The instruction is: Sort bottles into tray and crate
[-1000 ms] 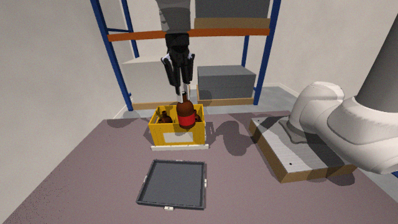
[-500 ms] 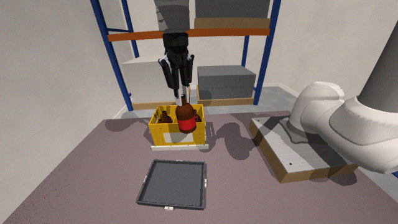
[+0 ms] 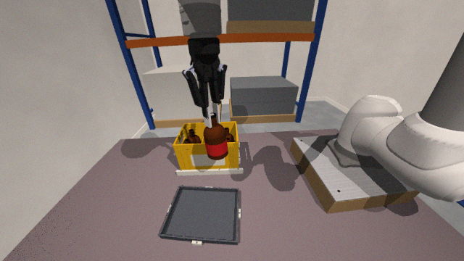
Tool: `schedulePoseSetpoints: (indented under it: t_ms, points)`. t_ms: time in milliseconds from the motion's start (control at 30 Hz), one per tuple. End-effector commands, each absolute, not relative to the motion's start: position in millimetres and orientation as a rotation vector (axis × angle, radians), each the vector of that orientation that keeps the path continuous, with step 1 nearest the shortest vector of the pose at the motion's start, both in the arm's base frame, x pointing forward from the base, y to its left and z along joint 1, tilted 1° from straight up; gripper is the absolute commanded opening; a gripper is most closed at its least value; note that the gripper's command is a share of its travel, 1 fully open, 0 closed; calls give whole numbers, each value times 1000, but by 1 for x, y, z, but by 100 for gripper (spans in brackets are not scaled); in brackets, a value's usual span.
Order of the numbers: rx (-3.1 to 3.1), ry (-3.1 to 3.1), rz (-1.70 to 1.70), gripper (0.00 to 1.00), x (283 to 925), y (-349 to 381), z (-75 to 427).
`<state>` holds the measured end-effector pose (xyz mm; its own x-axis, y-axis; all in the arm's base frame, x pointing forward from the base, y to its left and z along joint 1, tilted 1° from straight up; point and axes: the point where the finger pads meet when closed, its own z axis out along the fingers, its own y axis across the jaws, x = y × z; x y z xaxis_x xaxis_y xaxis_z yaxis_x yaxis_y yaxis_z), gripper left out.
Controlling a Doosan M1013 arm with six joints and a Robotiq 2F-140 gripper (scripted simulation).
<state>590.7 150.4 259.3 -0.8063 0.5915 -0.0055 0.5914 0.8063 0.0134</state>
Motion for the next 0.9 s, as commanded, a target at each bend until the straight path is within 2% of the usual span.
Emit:
schedulePoseSetpoints:
  t_ms: [0,867]
  points:
    - [975,2977,18,0,590,156,259]
    - [975,2977,17,0,583,202,260]
